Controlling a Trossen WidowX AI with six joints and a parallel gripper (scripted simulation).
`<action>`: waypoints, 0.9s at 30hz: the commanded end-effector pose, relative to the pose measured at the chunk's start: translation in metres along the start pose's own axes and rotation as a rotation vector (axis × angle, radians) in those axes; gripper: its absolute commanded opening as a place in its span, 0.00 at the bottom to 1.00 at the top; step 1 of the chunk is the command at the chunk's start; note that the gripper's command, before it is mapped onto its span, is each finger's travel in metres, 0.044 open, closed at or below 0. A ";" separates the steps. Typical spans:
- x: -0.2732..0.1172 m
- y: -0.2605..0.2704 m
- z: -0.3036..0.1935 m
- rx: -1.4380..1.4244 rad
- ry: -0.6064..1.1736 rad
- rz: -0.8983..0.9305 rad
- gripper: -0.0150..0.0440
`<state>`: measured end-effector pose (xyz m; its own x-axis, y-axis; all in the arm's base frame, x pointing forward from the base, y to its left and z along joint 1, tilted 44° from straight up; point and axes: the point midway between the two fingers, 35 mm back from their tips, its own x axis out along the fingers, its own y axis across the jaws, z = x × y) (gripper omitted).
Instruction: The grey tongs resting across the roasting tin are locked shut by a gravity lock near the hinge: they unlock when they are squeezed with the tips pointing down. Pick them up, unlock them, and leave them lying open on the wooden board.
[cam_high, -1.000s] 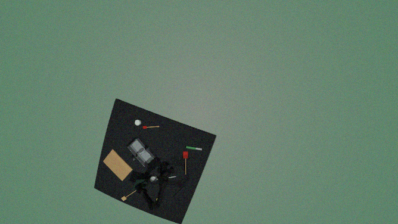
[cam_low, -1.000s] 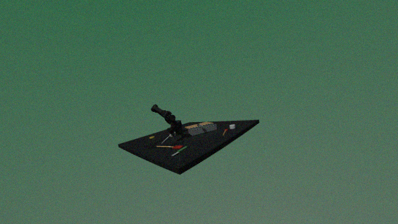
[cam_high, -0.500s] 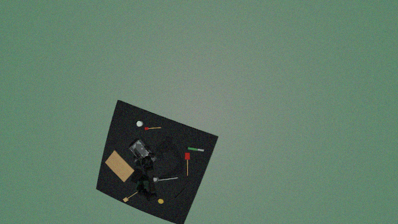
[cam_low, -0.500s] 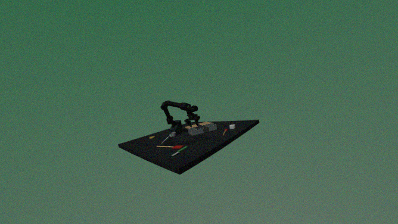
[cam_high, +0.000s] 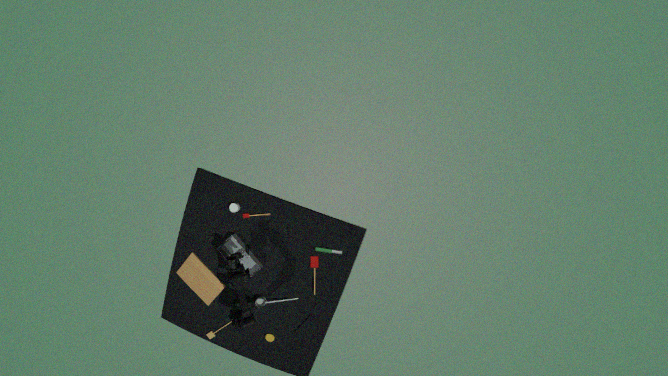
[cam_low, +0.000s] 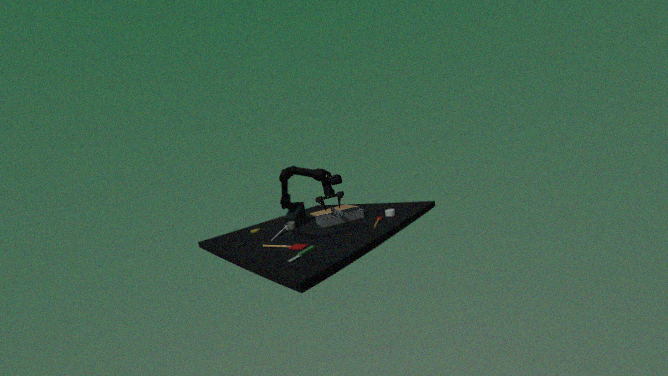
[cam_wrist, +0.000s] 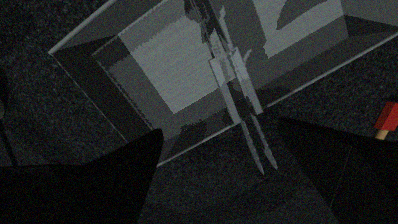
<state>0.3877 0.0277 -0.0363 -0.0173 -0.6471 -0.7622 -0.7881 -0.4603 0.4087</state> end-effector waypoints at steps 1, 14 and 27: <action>0.002 -0.013 0.036 -0.280 0.016 0.062 1.00; 0.003 -0.016 0.030 -0.298 0.014 0.066 1.00; 0.015 -0.016 0.030 -0.298 0.014 0.066 1.00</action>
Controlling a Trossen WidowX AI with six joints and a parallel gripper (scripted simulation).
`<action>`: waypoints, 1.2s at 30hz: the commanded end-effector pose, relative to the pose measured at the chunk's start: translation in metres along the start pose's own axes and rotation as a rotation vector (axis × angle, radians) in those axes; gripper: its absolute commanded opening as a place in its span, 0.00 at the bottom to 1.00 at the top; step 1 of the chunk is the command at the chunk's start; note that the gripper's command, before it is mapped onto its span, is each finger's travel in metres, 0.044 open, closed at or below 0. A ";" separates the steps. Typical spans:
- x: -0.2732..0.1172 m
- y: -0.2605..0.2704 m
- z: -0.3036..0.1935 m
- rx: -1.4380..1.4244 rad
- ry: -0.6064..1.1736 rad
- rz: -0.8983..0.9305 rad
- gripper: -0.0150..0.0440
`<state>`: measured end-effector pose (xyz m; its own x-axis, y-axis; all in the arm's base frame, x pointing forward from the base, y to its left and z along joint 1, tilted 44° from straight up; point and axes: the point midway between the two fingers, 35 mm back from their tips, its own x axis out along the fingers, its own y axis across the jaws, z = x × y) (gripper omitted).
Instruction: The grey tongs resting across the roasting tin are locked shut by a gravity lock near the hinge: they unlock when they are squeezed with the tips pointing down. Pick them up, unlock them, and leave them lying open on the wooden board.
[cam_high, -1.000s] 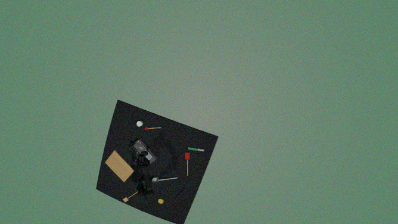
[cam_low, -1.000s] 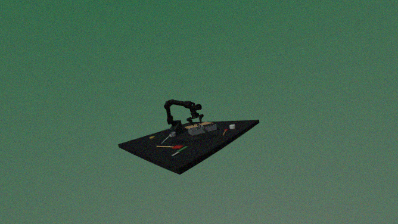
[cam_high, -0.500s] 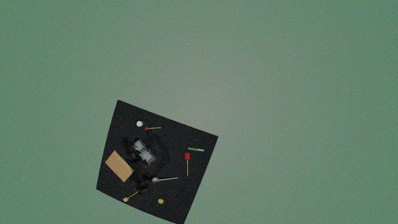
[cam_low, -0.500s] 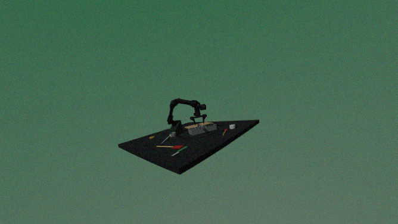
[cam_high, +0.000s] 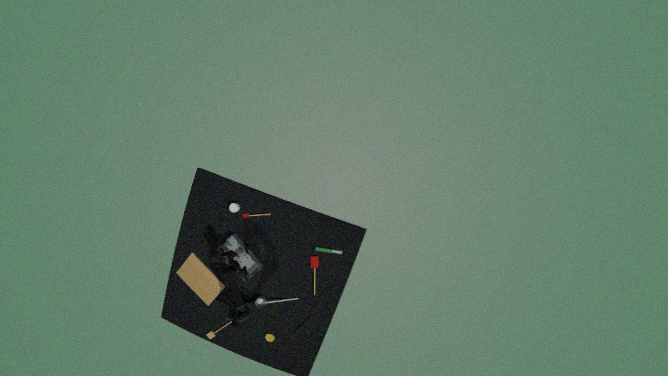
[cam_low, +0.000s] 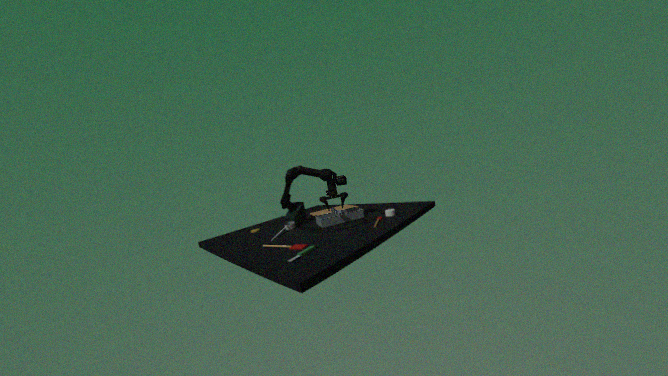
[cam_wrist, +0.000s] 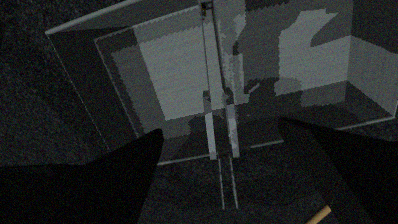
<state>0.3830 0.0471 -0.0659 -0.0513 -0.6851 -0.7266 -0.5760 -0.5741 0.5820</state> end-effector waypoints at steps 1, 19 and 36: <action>0.007 0.001 0.000 -0.007 0.002 0.005 1.00; 0.037 0.001 0.000 -0.007 0.002 0.005 1.00; 0.063 0.003 0.000 -0.007 0.004 0.008 1.00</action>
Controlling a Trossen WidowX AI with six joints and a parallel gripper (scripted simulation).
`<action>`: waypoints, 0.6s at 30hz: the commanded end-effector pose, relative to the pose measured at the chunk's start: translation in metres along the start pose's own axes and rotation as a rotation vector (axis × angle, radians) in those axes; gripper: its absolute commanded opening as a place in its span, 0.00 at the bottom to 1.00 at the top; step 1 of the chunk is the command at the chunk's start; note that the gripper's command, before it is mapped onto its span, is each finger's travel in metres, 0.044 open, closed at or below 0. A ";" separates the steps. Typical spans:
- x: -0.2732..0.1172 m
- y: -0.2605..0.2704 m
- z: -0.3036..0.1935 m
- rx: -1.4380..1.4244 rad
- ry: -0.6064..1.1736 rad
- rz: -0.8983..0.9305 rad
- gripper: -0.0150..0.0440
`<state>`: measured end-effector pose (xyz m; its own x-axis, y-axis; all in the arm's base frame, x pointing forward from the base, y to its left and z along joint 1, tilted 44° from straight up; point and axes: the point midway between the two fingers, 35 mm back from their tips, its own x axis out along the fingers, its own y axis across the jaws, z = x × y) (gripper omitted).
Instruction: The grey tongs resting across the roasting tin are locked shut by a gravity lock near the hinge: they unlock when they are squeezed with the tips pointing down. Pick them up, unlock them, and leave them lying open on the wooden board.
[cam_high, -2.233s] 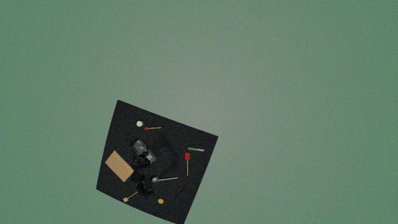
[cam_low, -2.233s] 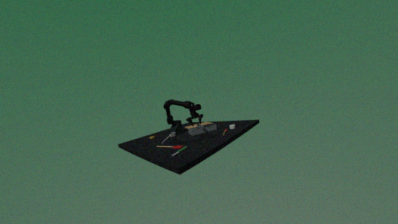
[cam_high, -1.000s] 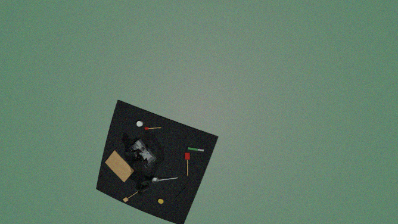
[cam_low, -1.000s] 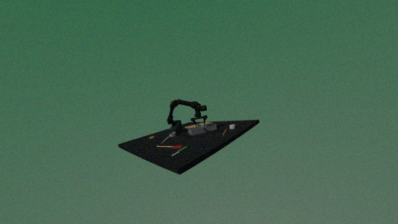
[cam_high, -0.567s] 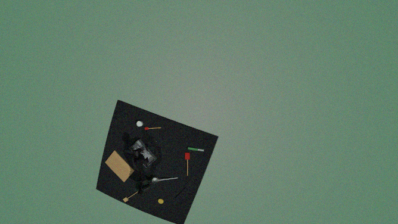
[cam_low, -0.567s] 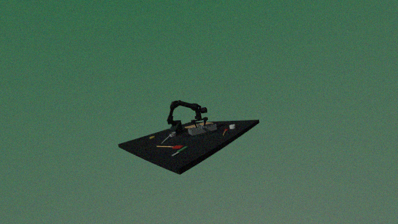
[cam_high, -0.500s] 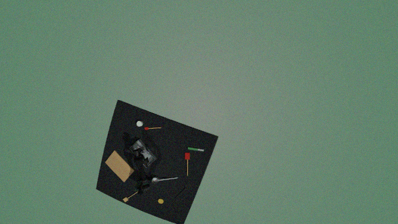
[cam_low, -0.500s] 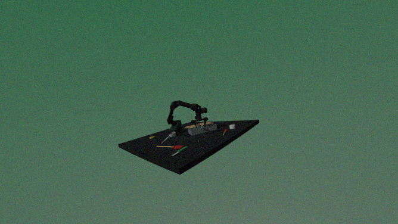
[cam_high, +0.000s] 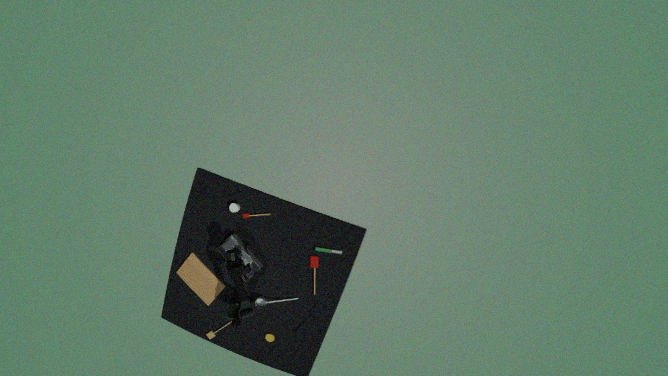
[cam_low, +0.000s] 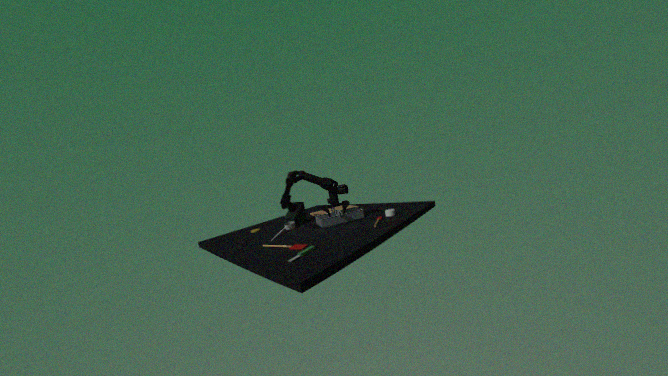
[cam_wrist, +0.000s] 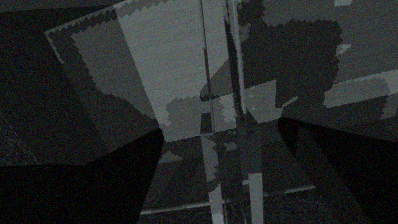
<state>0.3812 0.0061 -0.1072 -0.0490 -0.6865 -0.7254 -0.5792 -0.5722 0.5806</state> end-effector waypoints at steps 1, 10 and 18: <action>0.005 0.002 0.002 -0.011 0.001 0.007 1.00; 0.001 0.000 0.000 0.000 0.000 0.001 0.60; 0.001 0.000 0.000 0.000 0.000 0.001 0.41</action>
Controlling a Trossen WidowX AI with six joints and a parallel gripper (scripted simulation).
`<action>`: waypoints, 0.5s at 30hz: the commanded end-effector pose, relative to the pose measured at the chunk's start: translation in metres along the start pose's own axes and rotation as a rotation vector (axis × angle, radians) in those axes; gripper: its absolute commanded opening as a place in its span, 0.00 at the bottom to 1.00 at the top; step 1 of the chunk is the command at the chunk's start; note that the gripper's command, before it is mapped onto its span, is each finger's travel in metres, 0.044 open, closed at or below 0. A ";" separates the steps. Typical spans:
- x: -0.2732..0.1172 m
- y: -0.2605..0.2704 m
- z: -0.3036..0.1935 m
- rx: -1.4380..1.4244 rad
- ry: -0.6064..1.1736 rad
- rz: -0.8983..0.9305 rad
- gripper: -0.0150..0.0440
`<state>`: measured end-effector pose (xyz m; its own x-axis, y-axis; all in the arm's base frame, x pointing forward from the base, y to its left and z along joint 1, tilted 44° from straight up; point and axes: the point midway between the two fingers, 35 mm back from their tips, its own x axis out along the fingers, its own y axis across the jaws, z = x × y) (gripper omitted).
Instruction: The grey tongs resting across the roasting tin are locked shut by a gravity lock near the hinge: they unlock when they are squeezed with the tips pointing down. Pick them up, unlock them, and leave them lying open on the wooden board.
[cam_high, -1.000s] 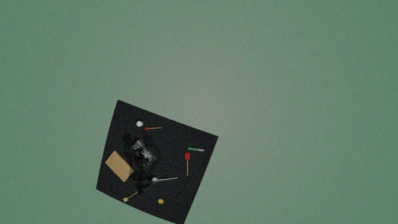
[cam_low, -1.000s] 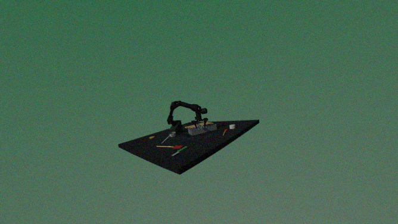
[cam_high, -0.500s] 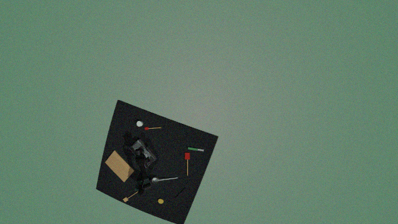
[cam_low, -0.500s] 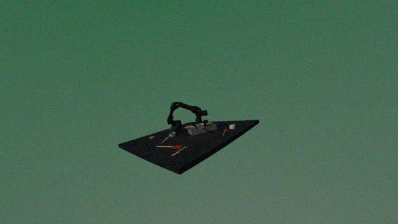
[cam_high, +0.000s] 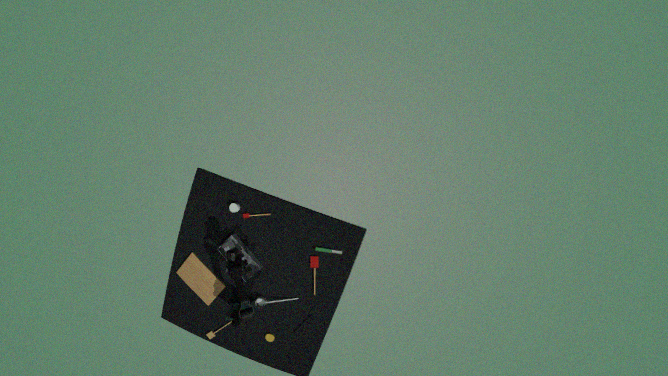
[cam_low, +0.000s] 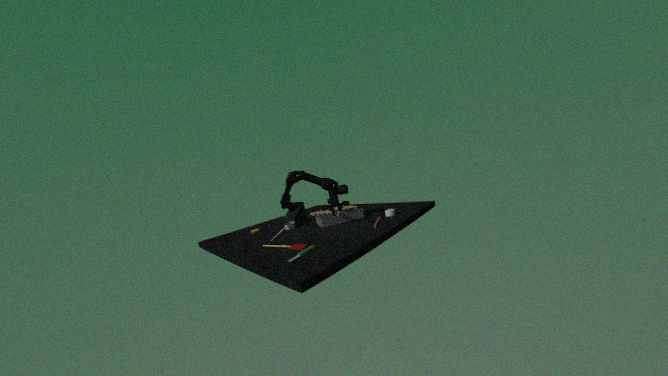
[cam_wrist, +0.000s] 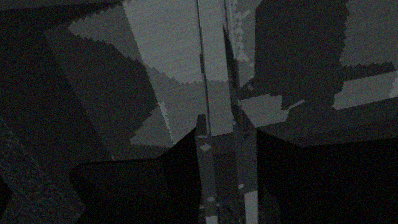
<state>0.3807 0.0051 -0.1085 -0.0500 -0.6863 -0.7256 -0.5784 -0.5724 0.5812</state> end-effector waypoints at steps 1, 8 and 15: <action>0.000 0.000 0.000 0.001 0.001 0.000 0.40; 0.000 0.000 0.000 0.001 0.001 0.000 0.32; 0.000 0.000 0.000 0.001 0.001 0.000 0.07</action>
<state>0.3804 0.0050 -0.1085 -0.0513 -0.6864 -0.7254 -0.5776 -0.5722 0.5823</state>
